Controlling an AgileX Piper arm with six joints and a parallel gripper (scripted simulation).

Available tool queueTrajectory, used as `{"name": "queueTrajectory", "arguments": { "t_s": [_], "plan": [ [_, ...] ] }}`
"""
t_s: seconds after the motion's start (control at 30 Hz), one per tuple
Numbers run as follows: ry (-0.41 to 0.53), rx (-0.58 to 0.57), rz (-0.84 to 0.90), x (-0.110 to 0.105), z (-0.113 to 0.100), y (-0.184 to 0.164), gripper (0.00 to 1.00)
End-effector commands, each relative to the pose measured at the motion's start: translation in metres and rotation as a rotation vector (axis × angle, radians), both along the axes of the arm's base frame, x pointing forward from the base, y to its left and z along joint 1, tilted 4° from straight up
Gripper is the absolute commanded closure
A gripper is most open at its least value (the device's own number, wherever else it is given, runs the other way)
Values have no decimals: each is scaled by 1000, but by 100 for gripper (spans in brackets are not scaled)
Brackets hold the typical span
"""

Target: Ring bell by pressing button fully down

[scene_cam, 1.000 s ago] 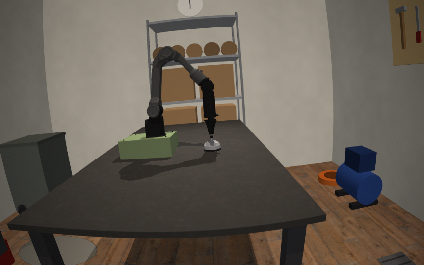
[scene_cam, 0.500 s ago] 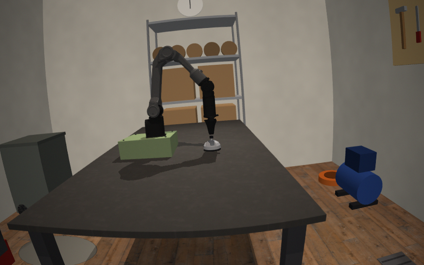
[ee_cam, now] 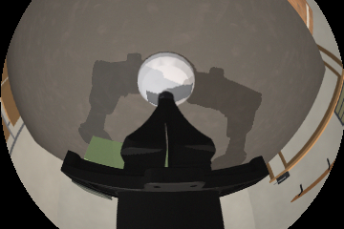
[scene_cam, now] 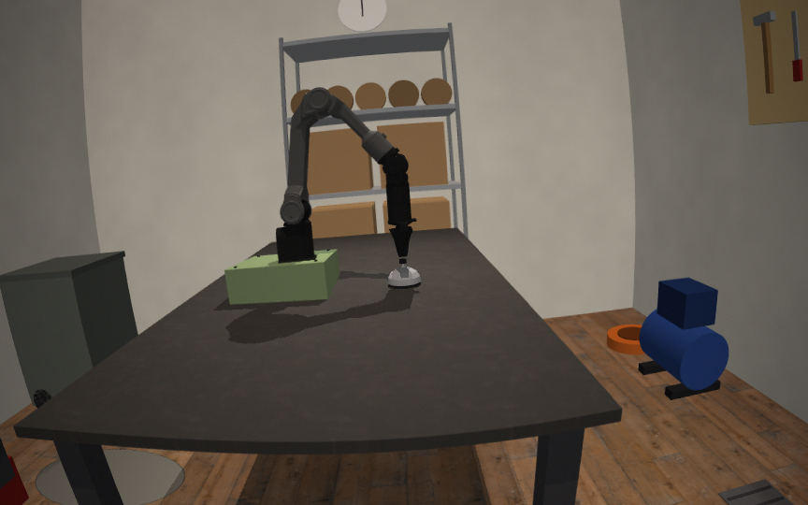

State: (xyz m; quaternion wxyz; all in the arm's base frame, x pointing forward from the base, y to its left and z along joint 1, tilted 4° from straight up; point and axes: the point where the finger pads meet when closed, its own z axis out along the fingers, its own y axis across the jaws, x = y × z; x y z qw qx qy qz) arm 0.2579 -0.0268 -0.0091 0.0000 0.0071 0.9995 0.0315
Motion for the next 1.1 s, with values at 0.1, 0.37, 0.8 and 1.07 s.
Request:
{"name": "queueTrajectory", "arguments": {
  "t_s": [0.1, 0.37, 0.8, 1.07],
  "plan": [
    [4, 2, 1, -1, -6, 1, 100],
    [3, 1, 1, -1, -10, 1, 100],
    [2, 1, 1, -1, -10, 1, 100],
    [2, 1, 1, -1, -10, 1, 100]
  ]
}}
